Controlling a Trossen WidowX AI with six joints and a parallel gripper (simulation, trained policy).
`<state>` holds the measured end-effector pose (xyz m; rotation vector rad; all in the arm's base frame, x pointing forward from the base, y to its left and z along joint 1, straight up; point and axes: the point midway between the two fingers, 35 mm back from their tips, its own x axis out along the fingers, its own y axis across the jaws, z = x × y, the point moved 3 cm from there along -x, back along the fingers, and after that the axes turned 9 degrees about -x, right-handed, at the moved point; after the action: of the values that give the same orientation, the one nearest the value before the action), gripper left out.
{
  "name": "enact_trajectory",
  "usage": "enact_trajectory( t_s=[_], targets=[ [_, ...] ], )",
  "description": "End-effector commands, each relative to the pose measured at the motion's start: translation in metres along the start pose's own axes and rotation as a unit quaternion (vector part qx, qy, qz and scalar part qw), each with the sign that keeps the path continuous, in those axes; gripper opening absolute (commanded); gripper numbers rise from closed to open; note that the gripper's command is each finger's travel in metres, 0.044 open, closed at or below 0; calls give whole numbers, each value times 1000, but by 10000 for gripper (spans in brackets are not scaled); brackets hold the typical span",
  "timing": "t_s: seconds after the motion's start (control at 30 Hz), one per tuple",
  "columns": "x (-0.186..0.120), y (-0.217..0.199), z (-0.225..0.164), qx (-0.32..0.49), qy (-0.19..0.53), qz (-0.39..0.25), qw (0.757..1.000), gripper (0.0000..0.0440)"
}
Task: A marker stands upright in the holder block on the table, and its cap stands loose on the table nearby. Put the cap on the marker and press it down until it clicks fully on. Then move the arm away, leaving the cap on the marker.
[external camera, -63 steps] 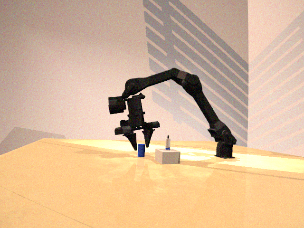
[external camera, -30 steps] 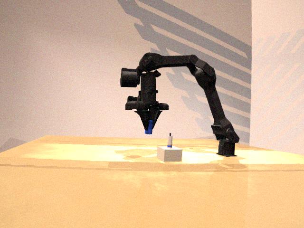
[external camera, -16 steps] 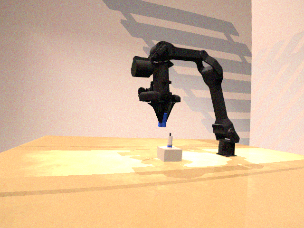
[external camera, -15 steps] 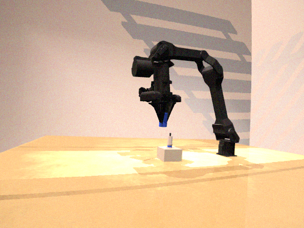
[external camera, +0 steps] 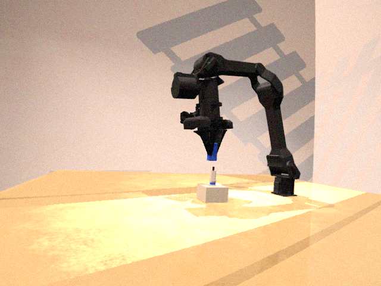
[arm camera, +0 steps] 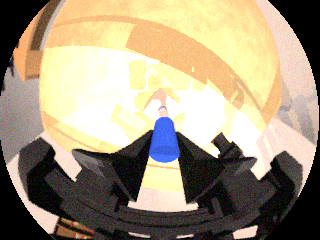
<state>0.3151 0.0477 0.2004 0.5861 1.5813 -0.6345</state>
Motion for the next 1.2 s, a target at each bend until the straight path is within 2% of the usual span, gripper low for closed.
enact_trajectory(
  t_s=[0.0, 1.17],
  targets=[
    [5, 0, -1, 1, 3, -1, 1000, 6],
    [78, -2, -1, -53, 20, -18, 998, 6]
  ],
)
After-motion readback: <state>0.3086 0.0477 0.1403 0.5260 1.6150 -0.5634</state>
